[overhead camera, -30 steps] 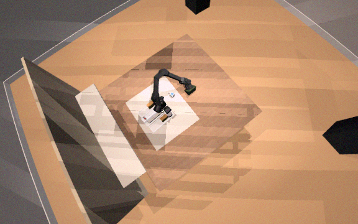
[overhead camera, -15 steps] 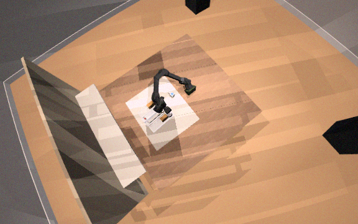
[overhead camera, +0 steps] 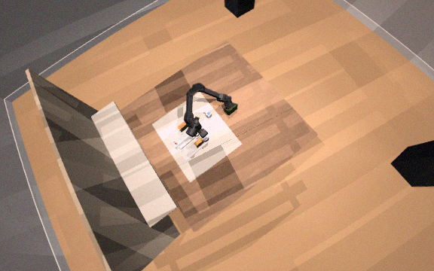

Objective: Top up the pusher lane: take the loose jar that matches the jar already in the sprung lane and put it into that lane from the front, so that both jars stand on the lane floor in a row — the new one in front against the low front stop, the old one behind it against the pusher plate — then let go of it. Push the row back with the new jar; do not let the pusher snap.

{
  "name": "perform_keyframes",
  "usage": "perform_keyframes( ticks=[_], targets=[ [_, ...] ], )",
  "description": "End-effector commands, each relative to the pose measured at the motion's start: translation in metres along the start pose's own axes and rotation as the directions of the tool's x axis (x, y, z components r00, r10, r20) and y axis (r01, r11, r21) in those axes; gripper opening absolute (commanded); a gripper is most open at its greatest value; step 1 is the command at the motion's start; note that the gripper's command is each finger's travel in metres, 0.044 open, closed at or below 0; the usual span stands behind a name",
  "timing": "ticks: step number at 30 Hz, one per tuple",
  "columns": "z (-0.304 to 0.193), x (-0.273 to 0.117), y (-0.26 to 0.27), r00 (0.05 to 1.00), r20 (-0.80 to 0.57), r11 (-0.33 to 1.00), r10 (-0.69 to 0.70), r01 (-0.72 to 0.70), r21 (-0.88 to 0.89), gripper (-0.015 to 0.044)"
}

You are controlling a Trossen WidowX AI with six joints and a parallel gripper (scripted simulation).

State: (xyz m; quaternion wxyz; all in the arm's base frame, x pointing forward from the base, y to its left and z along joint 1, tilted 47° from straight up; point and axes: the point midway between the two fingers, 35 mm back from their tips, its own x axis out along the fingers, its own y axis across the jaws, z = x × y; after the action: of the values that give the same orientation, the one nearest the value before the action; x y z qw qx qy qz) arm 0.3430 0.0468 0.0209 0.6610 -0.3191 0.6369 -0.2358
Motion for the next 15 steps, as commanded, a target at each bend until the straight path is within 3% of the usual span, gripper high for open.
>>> perform_keyframes(
  ticks=[1, 15],
  targets=[
    [0.0033, 0.0025, -0.0032, 1.0, 0.013, 1.0, -0.012, 0.012, 0.009, 0.0],
    [0.0024, 0.0068, -0.0033, 1.0, 0.013, 1.0, -0.012, 0.012, 0.009, 0.0]
  ],
)
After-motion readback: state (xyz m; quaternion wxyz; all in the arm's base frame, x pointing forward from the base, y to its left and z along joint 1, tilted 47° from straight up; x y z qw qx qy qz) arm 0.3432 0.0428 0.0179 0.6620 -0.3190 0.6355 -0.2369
